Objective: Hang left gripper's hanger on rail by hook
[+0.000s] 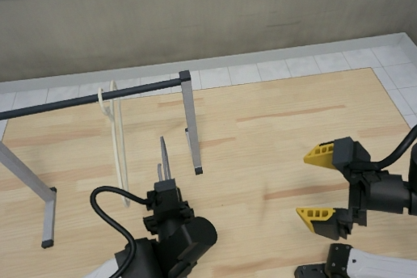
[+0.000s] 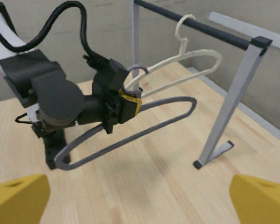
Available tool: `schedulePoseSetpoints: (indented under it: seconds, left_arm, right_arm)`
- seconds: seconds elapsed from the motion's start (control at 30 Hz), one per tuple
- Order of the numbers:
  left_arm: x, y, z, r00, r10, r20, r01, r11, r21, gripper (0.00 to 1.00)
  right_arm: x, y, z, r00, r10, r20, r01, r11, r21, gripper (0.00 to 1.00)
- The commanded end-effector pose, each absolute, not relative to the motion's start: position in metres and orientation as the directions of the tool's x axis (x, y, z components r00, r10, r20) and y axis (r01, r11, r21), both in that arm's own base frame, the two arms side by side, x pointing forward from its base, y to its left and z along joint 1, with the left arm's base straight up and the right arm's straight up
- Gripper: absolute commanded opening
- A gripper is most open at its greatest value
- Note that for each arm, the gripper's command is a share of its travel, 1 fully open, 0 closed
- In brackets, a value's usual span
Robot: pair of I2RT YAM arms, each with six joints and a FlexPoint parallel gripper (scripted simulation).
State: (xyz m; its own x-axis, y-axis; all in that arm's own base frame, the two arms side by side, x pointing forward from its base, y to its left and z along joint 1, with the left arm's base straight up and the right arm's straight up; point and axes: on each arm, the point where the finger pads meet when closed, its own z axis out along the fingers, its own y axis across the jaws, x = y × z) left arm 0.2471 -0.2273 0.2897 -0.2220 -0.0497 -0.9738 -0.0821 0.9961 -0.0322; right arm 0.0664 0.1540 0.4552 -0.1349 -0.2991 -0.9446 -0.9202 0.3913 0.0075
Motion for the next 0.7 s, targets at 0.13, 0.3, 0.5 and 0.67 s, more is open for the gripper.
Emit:
schedulePoseSetpoints:
  seconds: [0.13,0.3,0.5,0.67]
  left_arm:
    - [0.247,-0.212,0.288,-0.222,-0.036,-0.974,-0.107,0.994,-0.012,0.00]
    - [0.252,-0.207,0.303,-0.185,-0.080,-0.980,-0.136,0.989,-0.056,0.00]
    - [0.269,-0.195,0.333,-0.108,-0.200,-0.974,-0.196,0.965,-0.176,0.00]
    - [0.285,-0.197,0.337,-0.111,-0.204,-0.973,-0.190,0.965,-0.181,0.00]
  right_arm:
    - [0.062,0.149,0.451,-0.139,-0.325,-0.936,-0.924,0.383,0.004,1.00]
    - [0.062,0.149,0.451,-0.139,-0.325,-0.936,-0.924,0.383,0.004,1.00]
    - [0.062,0.149,0.451,-0.139,-0.325,-0.936,-0.924,0.383,0.004,1.00]
    - [0.062,0.152,0.451,-0.133,-0.326,-0.936,-0.926,0.377,0.000,1.00]
